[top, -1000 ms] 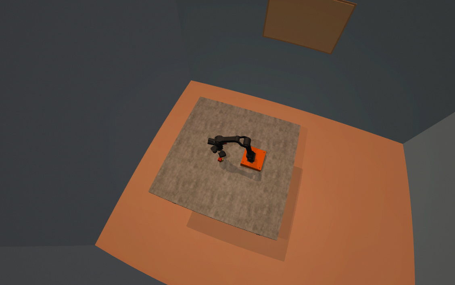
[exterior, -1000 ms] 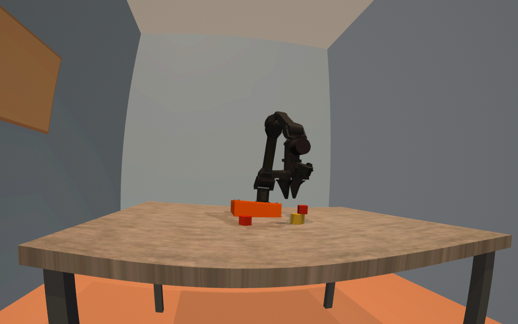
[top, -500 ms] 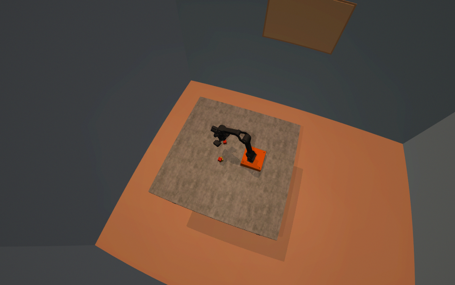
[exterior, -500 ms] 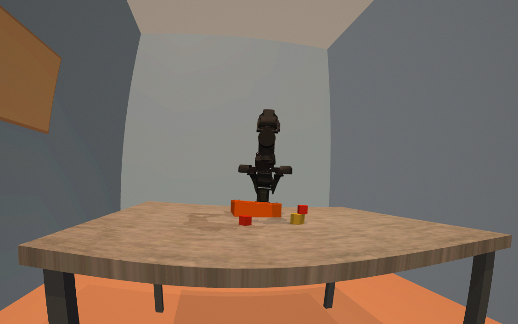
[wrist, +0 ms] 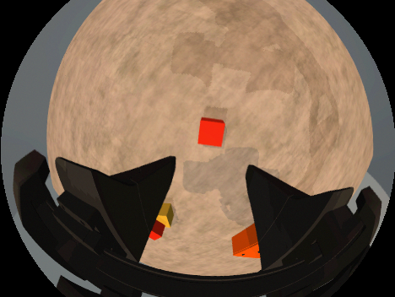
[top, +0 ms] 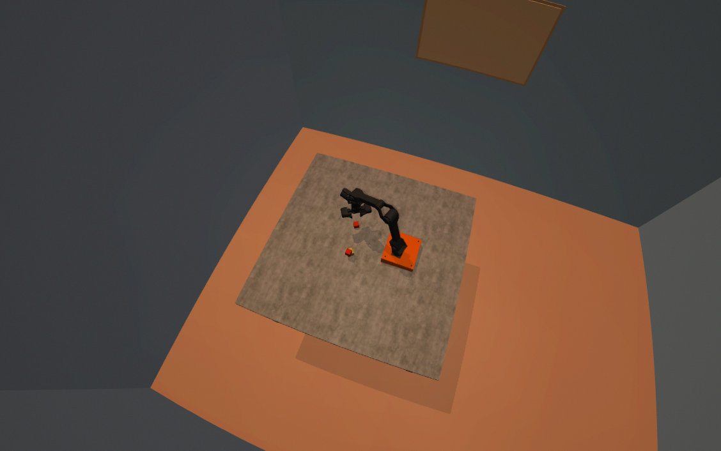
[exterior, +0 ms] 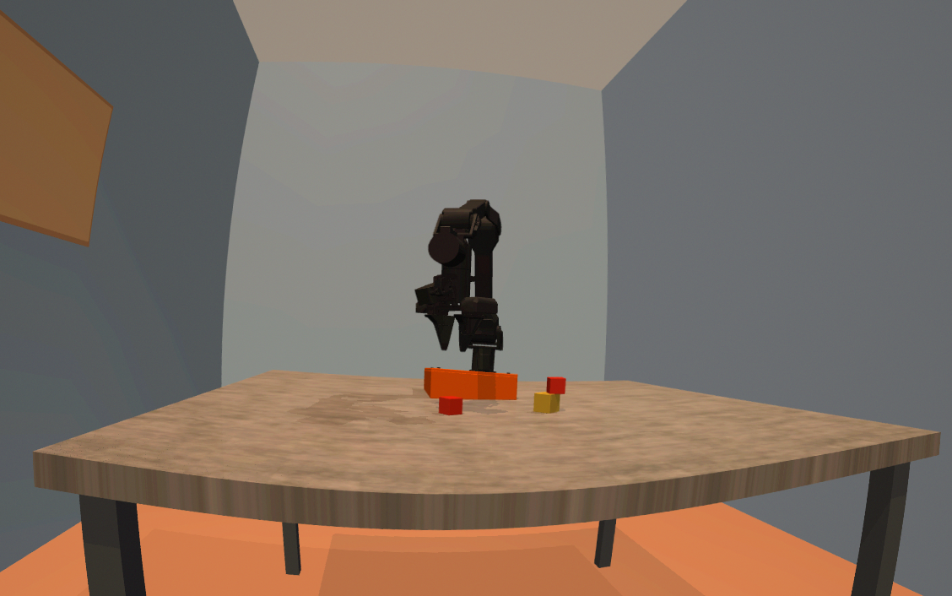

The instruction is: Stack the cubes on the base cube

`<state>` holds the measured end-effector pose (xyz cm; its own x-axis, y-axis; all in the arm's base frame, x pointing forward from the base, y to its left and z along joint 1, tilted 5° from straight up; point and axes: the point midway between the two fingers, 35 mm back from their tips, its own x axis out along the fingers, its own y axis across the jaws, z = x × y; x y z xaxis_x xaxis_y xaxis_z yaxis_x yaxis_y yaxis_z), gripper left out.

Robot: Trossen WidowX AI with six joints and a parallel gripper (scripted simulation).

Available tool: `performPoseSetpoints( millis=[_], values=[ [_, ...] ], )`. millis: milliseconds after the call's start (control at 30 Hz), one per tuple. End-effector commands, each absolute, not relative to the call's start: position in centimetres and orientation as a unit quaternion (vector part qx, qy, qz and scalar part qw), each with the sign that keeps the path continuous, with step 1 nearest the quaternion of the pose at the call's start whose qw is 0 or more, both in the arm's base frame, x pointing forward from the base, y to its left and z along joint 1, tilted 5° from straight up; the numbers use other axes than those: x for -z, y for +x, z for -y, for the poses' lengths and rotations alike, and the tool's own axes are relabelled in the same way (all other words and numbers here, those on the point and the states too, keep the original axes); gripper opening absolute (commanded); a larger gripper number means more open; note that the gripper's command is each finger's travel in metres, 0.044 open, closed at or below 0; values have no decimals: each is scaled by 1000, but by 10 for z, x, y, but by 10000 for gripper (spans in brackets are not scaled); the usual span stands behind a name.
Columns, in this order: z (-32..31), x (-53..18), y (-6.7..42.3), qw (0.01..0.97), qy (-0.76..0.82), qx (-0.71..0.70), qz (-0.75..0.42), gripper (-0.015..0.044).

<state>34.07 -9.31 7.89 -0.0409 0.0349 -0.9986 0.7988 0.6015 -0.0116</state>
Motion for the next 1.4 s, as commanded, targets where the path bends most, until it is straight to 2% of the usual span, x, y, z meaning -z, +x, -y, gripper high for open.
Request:
performPoseSetpoints(
  millis=[0,200,1333,1367],
  values=[
    [94,-68,342,612,325,317,-648,265],
    [92,-20,339,612,325,317,-648,265],
    [90,29,336,612,325,317,-648,265],
    [90,29,336,612,325,317,-648,239]
  ],
)
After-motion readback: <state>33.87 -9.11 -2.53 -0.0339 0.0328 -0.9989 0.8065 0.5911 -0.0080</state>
